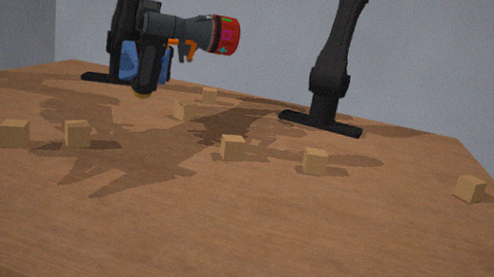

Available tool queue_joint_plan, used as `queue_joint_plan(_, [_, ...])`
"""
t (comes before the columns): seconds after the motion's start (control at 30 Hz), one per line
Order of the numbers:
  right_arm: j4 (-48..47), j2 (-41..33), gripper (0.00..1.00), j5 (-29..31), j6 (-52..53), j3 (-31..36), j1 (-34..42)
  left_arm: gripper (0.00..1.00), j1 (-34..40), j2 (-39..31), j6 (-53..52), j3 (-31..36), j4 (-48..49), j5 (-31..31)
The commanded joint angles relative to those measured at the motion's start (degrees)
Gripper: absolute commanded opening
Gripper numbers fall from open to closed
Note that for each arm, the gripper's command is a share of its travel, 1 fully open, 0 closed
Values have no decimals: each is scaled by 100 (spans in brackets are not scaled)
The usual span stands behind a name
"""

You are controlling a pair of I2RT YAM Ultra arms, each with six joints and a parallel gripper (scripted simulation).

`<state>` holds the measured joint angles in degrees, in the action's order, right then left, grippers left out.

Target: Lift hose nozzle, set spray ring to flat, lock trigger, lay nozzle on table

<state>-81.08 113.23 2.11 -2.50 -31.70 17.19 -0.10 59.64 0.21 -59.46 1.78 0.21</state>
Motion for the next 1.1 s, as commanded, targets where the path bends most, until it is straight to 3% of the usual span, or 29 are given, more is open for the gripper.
queue_joint_plan(0.0, [-565,-339,36,5,77,-151,56,37,60,-78,-14,122,-31,38])
queue_joint_plan(0.67, [-565,-347,36,13,79,-157,63,37,58,-150,22,-8,-47,41])
queue_joint_plan(1.07, [1440,-795,36,-69,422,-326,-764,37,57,-150,22,-8,-32,40])
